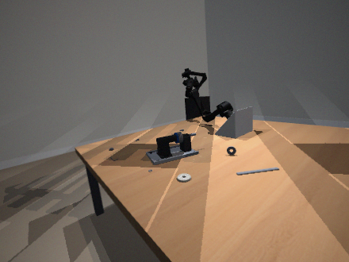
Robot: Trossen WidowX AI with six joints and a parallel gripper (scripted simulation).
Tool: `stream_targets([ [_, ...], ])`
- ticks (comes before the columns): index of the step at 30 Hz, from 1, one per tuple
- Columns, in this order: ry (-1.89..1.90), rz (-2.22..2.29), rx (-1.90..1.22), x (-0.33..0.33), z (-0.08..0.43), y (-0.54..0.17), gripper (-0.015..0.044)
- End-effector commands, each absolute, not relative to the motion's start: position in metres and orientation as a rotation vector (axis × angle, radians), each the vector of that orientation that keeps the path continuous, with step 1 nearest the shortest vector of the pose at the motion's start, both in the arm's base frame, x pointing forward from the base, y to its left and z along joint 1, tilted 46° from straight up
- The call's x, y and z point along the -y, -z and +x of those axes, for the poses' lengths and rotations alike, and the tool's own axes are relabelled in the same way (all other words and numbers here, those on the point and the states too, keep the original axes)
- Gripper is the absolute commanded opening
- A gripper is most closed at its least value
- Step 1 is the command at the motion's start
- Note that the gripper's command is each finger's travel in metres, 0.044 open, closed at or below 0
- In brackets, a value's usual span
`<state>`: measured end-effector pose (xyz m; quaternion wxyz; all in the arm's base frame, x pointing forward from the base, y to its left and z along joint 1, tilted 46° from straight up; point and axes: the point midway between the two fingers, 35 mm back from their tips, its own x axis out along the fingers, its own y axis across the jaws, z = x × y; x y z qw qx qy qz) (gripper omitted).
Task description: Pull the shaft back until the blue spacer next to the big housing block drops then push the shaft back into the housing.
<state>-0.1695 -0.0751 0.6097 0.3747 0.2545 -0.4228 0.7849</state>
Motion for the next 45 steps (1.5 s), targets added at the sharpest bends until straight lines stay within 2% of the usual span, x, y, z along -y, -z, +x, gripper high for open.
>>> stream_targets([
  [1,-2.004,0.65,1.081,0.074,-0.169,-0.61,0.0426],
  [5,-1.907,0.631,1.05,0.043,-0.15,-0.618,0.044],
  [10,-1.822,0.679,0.864,-0.006,-0.109,-0.635,0.044],
  [22,-1.434,0.77,0.337,-0.142,0.048,-0.631,0.044],
  [33,-0.99,0.76,-0.04,-0.206,0.203,-0.552,0.044],
  [45,-0.485,0.676,-0.394,-0.212,0.339,-0.424,0.044],
])
